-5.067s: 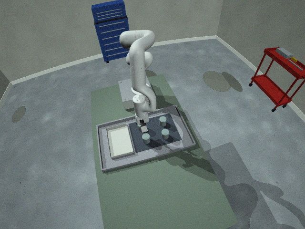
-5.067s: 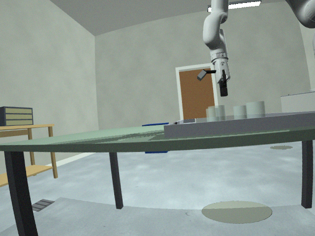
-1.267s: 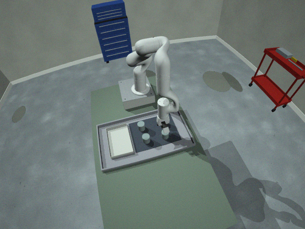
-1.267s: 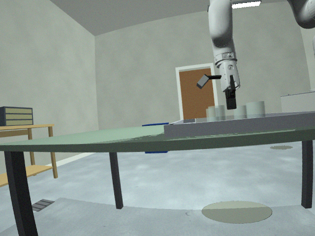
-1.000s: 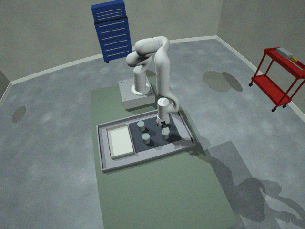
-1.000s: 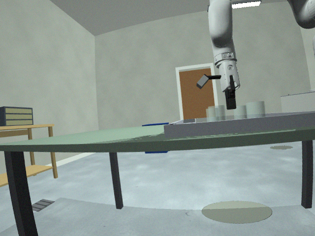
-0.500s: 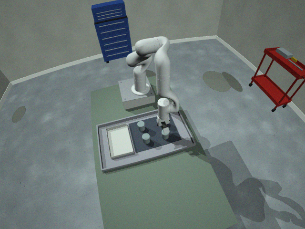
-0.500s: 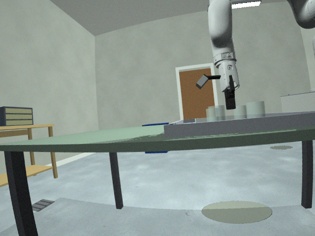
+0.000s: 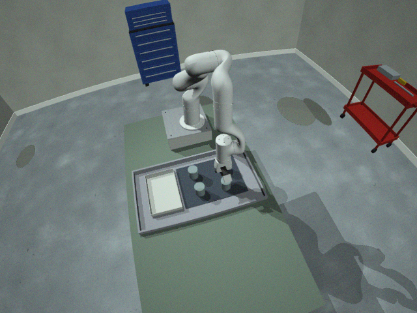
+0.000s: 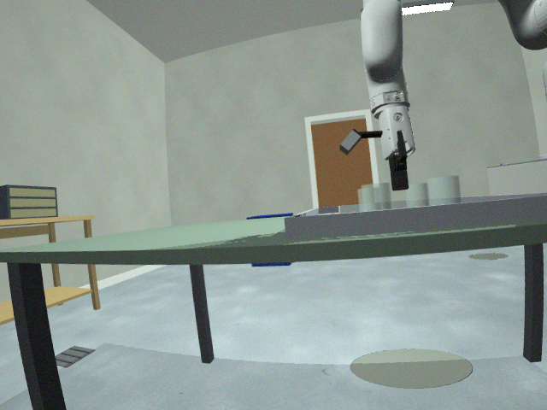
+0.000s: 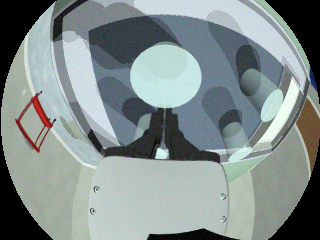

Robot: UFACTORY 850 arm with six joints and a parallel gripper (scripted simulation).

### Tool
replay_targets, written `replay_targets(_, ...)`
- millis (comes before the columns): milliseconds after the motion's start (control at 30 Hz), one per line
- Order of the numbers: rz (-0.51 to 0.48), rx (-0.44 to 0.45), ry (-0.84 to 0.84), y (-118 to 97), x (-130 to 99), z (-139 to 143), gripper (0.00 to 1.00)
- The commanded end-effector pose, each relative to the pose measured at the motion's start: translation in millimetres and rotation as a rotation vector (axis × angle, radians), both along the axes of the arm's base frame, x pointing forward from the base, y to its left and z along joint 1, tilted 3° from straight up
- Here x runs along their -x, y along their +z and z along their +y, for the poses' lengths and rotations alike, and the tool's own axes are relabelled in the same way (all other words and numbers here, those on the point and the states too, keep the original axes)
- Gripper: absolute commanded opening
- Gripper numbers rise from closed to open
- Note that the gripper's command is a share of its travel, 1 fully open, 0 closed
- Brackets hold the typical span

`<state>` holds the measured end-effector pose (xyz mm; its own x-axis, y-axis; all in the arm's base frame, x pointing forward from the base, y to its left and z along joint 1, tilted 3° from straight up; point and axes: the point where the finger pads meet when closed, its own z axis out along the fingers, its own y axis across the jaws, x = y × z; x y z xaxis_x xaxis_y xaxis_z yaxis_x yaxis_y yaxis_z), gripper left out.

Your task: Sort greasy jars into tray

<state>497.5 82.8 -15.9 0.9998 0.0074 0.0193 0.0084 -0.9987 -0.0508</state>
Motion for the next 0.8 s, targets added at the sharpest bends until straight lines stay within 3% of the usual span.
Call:
replay_targets(0,-0.002,0.000,0.000,0.6,-1.5,0.1,0.00)
replay_targets(767,-0.002,0.000,0.000,0.7,-4.3,0.1,0.00)
